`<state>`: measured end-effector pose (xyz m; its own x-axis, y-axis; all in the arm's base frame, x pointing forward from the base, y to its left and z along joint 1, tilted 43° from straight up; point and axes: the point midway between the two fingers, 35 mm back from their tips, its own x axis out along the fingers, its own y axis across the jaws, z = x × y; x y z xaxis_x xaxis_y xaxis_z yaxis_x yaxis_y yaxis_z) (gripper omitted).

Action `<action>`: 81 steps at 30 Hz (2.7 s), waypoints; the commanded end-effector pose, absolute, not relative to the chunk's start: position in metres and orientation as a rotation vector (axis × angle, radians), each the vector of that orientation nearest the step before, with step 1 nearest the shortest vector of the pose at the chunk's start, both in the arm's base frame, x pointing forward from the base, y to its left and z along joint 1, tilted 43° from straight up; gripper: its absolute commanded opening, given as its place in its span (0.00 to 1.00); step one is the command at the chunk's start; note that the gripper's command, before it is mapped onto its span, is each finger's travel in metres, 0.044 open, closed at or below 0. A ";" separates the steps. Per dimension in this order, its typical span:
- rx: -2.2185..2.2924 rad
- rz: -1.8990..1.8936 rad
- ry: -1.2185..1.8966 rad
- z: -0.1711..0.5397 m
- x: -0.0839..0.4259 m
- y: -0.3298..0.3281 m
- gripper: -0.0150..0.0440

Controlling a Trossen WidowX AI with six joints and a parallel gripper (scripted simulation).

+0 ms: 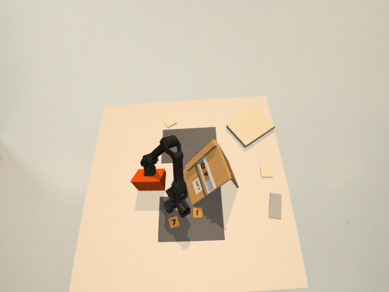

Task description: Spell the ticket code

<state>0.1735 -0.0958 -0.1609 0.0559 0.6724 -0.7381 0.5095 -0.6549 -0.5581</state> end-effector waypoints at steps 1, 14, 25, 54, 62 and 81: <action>-2.171 1.654 -1.221 -0.162 0.174 -0.094 0.83; -2.171 1.654 -1.221 -0.162 0.174 -0.094 0.66; -2.171 1.654 -1.221 -0.158 0.172 -0.097 0.31; -2.171 1.655 -1.220 -0.142 0.171 -0.109 0.25; -2.171 1.655 -1.220 -0.138 0.171 -0.112 0.25; -2.607 1.408 -1.585 -0.144 0.211 -0.140 0.25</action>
